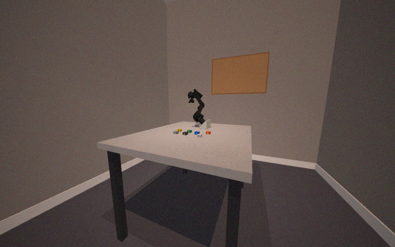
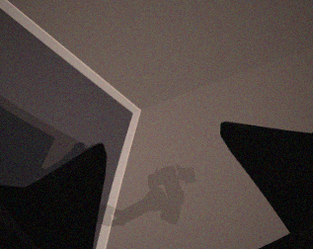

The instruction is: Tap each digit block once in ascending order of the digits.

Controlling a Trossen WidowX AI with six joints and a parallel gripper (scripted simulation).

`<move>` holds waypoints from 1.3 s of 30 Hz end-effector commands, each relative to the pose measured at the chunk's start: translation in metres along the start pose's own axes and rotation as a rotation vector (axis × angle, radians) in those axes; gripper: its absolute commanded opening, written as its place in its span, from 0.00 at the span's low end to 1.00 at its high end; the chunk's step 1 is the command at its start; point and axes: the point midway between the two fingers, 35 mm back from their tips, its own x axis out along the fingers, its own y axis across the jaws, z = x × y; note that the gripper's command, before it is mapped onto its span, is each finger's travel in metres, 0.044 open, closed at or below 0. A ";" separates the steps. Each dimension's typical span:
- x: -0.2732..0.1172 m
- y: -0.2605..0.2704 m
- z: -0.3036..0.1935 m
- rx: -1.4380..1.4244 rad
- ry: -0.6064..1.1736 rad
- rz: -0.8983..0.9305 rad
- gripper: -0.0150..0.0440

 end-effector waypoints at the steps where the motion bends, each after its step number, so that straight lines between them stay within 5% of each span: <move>1: 0.000 -0.001 0.004 -0.021 -0.003 -0.003 0.93; 19: -0.025 0.017 0.312 -1.516 -0.259 -0.355 0.93; 30: -0.086 0.131 0.476 -2.406 -0.468 -0.785 0.93; 39: -0.160 0.265 0.554 -3.040 -0.628 -1.417 0.93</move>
